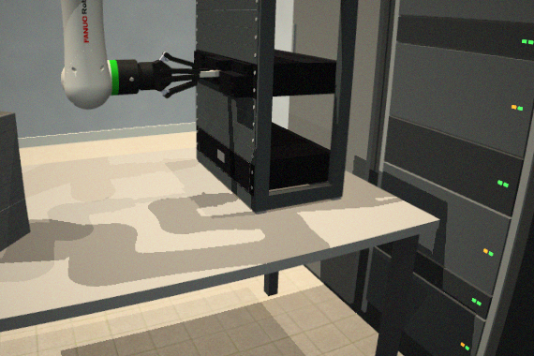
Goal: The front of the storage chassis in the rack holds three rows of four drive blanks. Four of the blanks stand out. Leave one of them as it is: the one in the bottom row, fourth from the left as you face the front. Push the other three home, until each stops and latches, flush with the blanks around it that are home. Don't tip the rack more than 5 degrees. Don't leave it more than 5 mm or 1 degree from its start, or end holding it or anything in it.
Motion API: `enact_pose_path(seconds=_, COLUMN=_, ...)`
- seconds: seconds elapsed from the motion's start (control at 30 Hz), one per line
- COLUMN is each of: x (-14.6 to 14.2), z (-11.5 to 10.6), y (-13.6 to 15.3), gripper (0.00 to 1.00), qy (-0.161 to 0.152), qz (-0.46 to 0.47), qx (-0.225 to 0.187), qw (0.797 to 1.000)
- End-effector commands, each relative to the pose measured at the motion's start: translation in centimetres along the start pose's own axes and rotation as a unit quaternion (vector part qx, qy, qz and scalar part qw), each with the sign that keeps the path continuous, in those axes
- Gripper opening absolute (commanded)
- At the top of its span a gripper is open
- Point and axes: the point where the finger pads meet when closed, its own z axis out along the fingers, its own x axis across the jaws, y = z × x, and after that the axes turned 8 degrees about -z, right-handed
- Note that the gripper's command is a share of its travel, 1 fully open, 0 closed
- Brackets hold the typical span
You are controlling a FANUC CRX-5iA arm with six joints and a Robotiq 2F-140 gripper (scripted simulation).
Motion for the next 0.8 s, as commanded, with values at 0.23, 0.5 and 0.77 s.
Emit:
enact_pose_path(seconds=0.23, x=-0.03, z=0.31, y=0.03, gripper=0.00, qy=0.000, qz=0.000, qx=0.000, qw=1.000)
enact_pose_path(seconds=0.5, x=-0.03, z=0.33, y=0.03, gripper=0.00, qy=0.000, qz=0.000, qx=0.000, qw=1.000)
enact_pose_path(seconds=0.77, x=-0.03, z=0.60, y=0.03, gripper=0.00, qy=0.000, qz=0.000, qx=0.000, qw=1.000)
